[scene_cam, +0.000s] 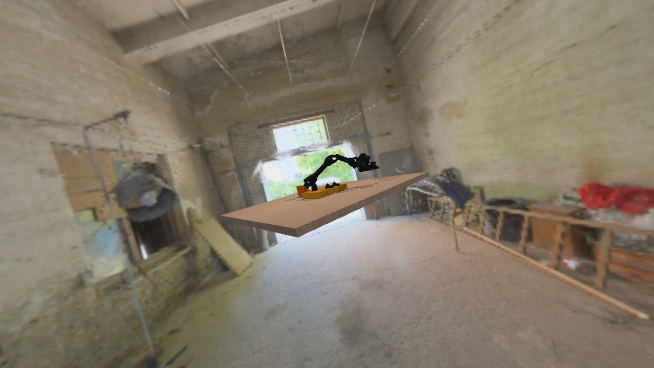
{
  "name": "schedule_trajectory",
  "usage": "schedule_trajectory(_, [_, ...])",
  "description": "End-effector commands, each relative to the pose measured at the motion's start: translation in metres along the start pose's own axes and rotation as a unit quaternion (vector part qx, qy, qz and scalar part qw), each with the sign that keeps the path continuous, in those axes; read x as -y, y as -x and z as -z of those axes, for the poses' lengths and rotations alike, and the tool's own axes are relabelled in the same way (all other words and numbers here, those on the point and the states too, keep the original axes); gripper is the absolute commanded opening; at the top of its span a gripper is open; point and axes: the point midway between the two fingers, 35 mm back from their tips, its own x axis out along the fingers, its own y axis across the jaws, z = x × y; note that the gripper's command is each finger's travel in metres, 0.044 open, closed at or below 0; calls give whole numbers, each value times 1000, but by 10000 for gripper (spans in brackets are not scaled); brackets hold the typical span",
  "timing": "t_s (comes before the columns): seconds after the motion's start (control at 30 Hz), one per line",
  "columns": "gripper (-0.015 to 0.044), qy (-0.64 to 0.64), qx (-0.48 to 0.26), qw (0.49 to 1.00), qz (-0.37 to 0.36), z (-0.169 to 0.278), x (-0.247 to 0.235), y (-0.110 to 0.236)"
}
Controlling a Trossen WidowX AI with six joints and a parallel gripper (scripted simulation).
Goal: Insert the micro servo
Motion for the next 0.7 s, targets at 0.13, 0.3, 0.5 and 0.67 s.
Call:
schedule_trajectory(0.13, [440,67,-67,992,84,2,81,3])
schedule_trajectory(0.3, [440,102,-125,977,138,5,140,16])
schedule_trajectory(0.5, [440,129,-206,951,193,10,210,45])
schedule_trajectory(0.67, [440,138,-281,923,225,18,263,80])
